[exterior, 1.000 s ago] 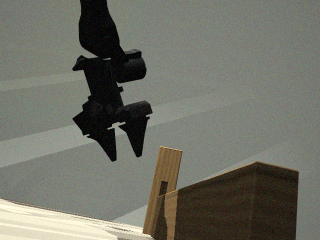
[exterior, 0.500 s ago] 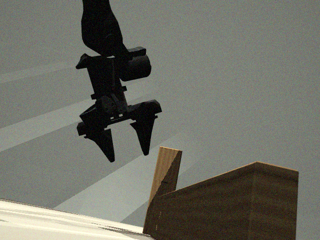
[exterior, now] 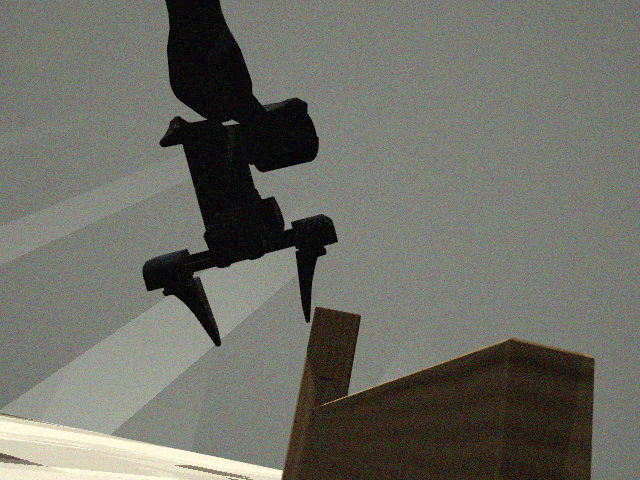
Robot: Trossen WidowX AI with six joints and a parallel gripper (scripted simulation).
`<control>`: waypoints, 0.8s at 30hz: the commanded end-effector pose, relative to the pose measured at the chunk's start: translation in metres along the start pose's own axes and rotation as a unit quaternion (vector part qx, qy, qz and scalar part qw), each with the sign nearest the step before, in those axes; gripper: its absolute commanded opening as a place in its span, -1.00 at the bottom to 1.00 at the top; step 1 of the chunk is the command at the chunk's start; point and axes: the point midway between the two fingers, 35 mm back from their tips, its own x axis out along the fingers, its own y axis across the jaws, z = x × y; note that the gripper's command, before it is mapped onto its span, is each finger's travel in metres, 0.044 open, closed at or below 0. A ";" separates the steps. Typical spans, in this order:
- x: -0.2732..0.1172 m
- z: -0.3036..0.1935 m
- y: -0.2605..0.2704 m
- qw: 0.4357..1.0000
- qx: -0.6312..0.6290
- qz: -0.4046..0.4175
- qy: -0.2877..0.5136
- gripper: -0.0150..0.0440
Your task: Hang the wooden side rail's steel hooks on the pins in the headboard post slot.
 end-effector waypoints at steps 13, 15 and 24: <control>0.002 0.030 0.021 0.826 -0.556 0.052 0.078 1.00; 0.002 0.032 0.022 0.802 -0.590 0.060 0.079 1.00; 0.002 0.039 0.030 0.675 -0.727 0.100 0.076 1.00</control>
